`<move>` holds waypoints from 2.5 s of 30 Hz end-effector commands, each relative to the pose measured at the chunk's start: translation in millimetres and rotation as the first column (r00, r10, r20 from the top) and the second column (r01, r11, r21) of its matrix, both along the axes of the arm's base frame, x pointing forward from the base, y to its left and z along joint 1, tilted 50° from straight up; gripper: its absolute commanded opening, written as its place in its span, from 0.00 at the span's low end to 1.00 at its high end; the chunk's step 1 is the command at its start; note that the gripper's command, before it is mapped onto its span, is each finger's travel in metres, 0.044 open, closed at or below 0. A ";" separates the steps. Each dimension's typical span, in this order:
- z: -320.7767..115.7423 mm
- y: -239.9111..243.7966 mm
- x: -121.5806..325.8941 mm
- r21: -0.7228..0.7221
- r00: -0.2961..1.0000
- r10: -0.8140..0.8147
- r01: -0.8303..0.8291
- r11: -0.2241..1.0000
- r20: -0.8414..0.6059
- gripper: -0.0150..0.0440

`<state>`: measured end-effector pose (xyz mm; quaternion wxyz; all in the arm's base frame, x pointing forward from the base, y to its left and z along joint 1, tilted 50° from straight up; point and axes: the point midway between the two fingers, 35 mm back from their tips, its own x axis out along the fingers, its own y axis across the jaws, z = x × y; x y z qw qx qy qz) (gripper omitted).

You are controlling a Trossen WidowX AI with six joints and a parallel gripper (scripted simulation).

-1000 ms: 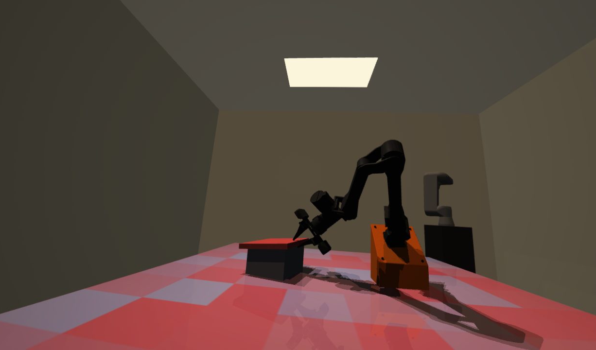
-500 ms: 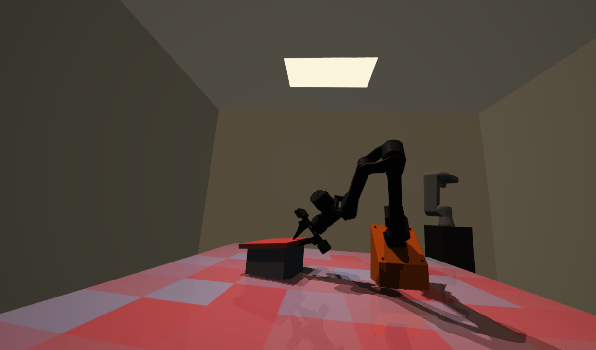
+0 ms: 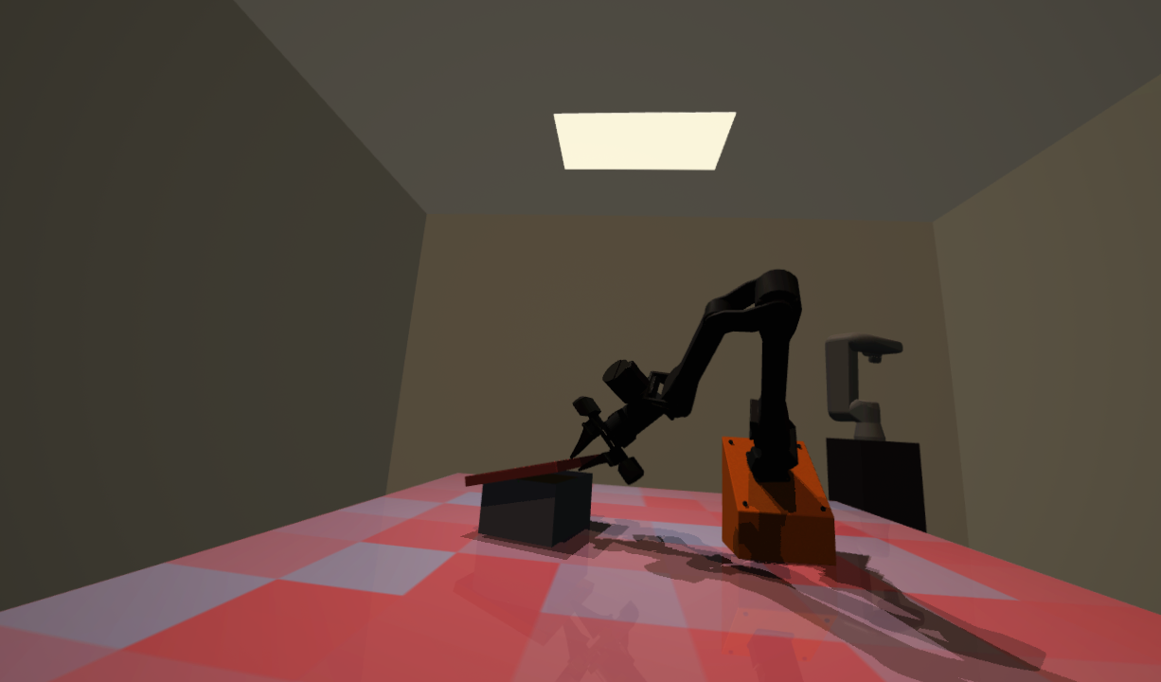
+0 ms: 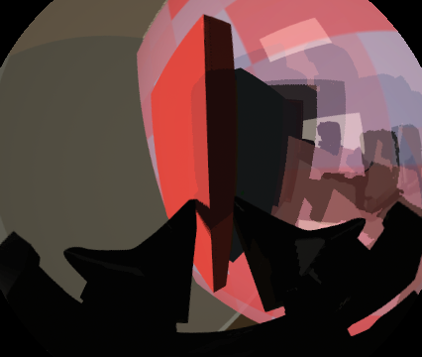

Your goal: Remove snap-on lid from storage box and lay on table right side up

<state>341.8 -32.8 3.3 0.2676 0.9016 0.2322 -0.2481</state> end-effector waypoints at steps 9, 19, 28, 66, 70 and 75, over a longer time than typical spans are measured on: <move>10.9 -13.7 4.2 -0.001 1.000 0.003 -0.003 1.000 0.005 0.25; 18.4 -25.2 8.8 -0.002 1.000 0.003 -0.003 1.000 0.005 0.25; 24.8 -36.0 14.5 -0.003 1.000 0.003 -0.003 1.000 0.005 0.25; 52.8 -80.9 34.9 -0.005 1.000 0.003 -0.003 1.000 0.006 0.25; 56.2 -84.9 34.5 -0.006 1.000 0.003 -0.003 1.000 0.006 0.25; 60.4 -89.8 34.0 -0.006 1.000 0.003 -0.003 1.000 0.006 0.25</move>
